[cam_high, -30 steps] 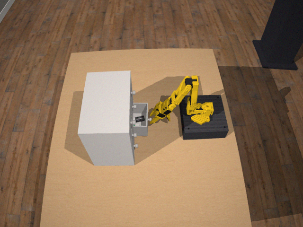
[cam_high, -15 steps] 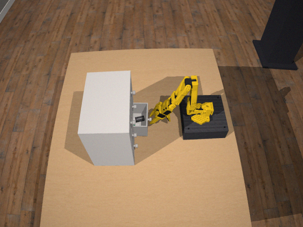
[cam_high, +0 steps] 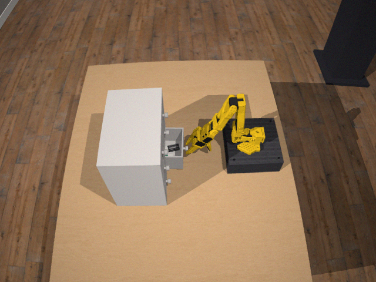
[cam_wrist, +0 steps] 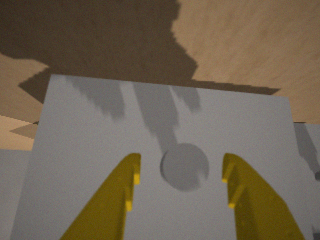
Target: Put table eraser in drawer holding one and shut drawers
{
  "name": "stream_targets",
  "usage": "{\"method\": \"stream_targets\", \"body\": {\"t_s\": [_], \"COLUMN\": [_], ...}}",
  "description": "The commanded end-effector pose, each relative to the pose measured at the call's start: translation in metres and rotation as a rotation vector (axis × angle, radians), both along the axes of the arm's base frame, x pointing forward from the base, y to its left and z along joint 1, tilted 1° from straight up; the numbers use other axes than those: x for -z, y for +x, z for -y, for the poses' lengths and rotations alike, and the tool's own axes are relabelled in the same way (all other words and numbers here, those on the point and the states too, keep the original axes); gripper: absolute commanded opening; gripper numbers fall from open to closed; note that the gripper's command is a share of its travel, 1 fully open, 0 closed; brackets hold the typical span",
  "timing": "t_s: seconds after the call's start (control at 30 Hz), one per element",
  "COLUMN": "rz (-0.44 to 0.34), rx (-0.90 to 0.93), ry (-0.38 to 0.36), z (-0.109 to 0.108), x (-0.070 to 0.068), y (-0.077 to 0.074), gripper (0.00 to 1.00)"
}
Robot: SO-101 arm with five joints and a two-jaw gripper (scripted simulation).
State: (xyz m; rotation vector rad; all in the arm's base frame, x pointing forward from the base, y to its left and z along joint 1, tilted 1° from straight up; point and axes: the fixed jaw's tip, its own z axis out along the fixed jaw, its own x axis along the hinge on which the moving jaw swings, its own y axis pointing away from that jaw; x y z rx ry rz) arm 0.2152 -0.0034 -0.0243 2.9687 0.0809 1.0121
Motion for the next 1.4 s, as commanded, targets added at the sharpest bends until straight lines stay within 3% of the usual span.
{"method": "stream_targets", "body": {"t_s": [0.0, 1.37], "rz": [-0.001, -0.001], "rx": [-0.005, -0.005], "ry": [0.003, 0.003], "z": [-0.0019, -0.0019], "x": [0.0012, 0.0012], "y": [0.0005, 0.0005], "gripper": [0.21, 0.0]}}
